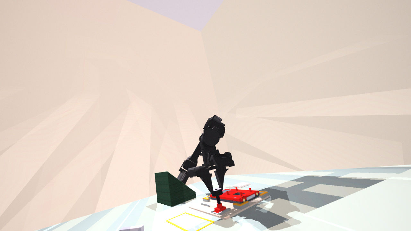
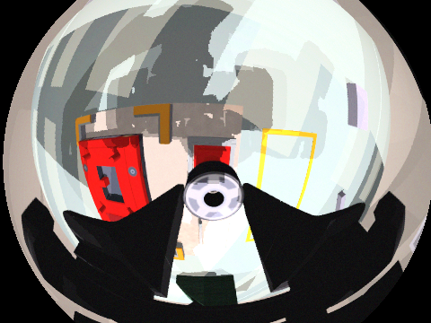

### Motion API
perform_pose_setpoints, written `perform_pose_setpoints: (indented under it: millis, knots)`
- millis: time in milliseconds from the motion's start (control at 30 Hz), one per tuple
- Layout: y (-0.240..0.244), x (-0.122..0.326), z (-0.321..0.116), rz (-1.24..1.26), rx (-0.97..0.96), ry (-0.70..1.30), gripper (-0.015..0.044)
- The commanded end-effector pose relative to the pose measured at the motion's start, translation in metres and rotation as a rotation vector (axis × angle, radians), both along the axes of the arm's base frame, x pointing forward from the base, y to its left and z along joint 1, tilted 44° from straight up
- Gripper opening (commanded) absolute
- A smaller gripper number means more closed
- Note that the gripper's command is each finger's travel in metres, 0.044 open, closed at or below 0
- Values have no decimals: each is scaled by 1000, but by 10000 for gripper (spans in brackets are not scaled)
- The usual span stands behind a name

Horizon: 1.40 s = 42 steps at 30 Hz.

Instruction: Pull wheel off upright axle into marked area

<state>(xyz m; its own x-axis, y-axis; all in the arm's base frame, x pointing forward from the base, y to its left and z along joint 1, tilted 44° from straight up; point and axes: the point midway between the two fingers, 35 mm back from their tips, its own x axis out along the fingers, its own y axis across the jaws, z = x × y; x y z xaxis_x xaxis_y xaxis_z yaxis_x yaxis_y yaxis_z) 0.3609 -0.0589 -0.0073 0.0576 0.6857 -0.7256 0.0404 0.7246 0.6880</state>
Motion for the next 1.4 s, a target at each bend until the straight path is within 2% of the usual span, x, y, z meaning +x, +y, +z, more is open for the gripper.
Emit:
perform_pose_setpoints:
  millis: [0,533,933,1033,1367]
  knots:
    - [-2,0,2,5,-6,-4,0]
    - [-6,0,6,5,-6,-3,0]
    - [-29,-4,31,5,-6,-2,0]
    - [-26,-5,23,-2,1,4,0]
    - [-58,-27,-3,-1,-10,3,0]
